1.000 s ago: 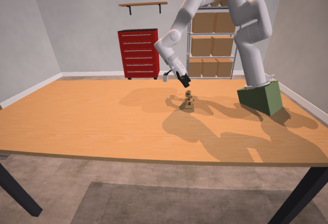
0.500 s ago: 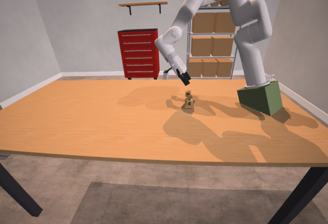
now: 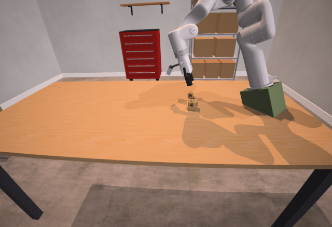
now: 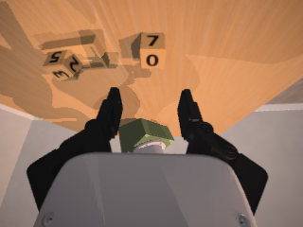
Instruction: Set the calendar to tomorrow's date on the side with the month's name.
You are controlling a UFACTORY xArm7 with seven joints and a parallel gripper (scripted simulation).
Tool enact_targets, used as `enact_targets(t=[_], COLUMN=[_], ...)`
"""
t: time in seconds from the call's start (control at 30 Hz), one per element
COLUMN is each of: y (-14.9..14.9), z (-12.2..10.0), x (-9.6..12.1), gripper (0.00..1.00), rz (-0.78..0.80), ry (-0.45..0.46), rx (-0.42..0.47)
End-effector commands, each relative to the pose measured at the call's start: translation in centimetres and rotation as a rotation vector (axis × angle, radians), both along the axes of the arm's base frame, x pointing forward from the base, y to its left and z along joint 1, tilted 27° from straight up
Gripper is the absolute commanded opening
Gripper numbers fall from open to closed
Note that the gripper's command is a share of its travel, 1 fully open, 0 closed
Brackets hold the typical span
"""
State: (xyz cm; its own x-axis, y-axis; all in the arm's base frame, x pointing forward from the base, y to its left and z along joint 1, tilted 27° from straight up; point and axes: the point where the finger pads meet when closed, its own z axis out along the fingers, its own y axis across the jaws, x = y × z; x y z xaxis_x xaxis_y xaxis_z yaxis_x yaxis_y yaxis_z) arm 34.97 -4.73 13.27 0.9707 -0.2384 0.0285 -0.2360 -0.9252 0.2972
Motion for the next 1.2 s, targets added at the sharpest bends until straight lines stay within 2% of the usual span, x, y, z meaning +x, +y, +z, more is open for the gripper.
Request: enact_targets(t=[0.0, 0.1, 0.27, 0.33, 0.53, 0.63, 0.67, 1.17], y=[0.03, -0.18, -0.45, -0.45, 0.09, 0.16, 0.16, 0.16], z=[0.08, 0.04, -0.02, -0.02, 0.02, -0.04, -0.04, -0.04], x=[-0.05, -0.06, -0.12, -0.12, -0.34, -0.63, -0.63, -0.63], gripper=[0.71, 0.71, 0.71, 0.71, 0.71, 0.71, 1.0, 1.0], rz=[0.006, 0.013, 0.049, 0.049, 0.096, 0.097, 0.097, 0.097], ry=[-0.028, -0.058, -0.183, -0.183, -0.306, -0.308, -0.308, -0.308], rx=[-0.009, -0.022, -0.062, -0.062, -0.08, -0.08, -0.08, -0.08])
